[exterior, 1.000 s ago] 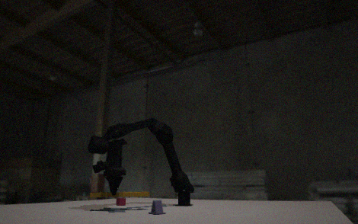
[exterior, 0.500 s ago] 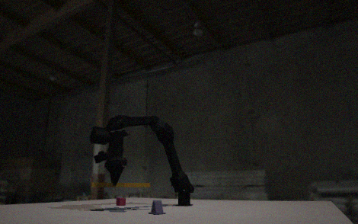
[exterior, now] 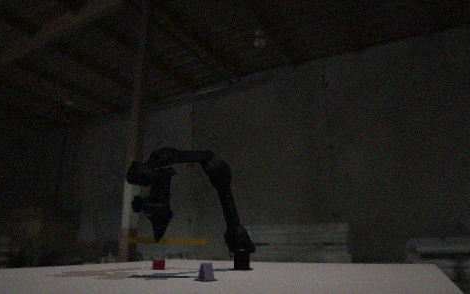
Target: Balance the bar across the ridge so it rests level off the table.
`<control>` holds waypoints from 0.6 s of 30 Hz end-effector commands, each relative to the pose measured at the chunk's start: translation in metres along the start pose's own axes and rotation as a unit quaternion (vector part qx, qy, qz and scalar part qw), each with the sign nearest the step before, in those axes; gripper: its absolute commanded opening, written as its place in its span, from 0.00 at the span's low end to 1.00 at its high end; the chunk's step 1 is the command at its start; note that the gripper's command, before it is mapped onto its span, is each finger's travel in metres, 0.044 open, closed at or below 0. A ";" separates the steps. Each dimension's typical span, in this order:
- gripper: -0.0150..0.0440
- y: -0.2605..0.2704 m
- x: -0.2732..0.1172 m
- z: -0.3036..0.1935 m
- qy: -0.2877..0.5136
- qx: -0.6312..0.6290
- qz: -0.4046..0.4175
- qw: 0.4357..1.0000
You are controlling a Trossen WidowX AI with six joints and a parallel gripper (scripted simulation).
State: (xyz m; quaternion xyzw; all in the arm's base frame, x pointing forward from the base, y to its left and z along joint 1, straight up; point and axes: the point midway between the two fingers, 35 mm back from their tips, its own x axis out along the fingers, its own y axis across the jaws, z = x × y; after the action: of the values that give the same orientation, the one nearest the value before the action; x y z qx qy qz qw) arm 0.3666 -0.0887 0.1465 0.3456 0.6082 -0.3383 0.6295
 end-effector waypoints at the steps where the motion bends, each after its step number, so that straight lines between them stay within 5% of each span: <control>1: 0.25 0.010 -0.002 -0.013 -0.001 0.060 0.001 0.998; 18: 0.25 0.043 -0.002 -0.071 0.002 0.302 0.002 0.953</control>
State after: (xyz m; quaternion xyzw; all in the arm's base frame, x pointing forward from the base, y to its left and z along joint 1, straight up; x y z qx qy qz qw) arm 0.3681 -0.0184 0.1452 0.4946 0.5053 -0.4826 0.5168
